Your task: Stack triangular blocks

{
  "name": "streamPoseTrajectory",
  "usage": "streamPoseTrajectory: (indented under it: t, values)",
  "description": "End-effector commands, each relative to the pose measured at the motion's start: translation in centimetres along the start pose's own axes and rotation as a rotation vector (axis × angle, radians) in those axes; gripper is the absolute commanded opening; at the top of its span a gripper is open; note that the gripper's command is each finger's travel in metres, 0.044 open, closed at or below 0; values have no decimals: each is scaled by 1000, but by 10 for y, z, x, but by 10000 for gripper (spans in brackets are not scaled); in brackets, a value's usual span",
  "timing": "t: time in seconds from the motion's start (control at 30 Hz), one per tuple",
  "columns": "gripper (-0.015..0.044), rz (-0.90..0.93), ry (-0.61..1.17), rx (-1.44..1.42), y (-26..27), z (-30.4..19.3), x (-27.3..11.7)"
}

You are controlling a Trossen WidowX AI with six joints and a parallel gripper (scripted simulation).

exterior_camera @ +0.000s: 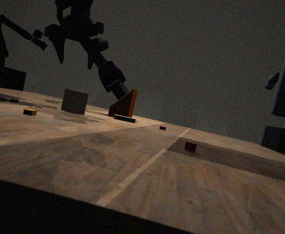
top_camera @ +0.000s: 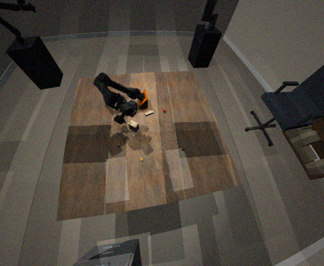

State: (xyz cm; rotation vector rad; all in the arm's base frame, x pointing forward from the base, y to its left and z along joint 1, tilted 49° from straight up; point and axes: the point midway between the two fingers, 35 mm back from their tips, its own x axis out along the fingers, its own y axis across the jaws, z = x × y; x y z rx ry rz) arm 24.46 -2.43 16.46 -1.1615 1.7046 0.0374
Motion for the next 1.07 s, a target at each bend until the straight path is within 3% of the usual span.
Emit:
streamPoseTrajectory:
  t: [0.0, 1.03]
  values:
    - [440, 7, 8, 7, 1, -2, -10]
    - [440, 0, 2, 0, 0, -1, -3]
